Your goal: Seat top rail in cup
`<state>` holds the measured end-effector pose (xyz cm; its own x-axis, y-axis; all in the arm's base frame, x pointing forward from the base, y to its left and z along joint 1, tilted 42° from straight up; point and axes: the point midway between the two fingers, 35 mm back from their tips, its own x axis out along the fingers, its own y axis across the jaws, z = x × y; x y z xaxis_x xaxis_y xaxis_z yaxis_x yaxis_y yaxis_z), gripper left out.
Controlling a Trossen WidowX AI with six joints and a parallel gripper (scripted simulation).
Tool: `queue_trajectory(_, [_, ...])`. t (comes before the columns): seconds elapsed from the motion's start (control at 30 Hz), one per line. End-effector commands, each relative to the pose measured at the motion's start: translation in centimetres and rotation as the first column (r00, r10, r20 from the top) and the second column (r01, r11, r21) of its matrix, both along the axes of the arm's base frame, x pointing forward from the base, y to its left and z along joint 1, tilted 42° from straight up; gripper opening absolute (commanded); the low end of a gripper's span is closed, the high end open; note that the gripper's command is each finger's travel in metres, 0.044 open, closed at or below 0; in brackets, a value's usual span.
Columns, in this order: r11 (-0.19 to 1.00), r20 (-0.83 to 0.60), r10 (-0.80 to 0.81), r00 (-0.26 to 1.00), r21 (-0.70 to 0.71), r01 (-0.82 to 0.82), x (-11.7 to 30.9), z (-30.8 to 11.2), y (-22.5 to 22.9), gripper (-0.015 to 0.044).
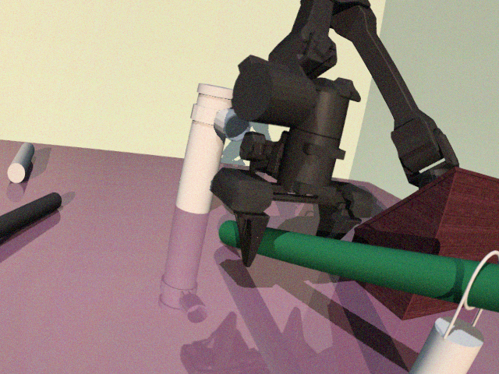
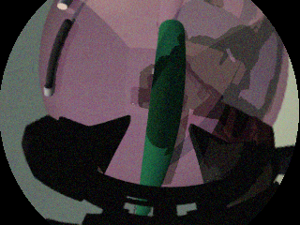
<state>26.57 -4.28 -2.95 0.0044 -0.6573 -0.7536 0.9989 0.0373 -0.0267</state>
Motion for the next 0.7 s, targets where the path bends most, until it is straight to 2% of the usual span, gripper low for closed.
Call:
queue_trajectory(0.0, [1.0,-0.007,0.006,1.0,-0.008,-0.006,-0.16,-0.26,-0.24,0.0387])
queue_trajectory(0.33, [1.0,-0.007,0.006,1.0,-0.008,-0.006,-0.16,-0.26,-0.24,0.0125])
queue_trajectory(0.53, [1.0,-0.007,0.006,1.0,-0.008,-0.006,-0.16,-0.26,-0.24,0.0085])
queue_trajectory(0.63, [1.0,-0.007,0.006,1.0,-0.008,-0.006,-0.12,-0.1,-0.06,0.0006])
queue_trajectory(0.67, [1.0,-0.007,0.006,1.0,-0.008,-0.006,-0.1,-0.01,0.04,0.0])
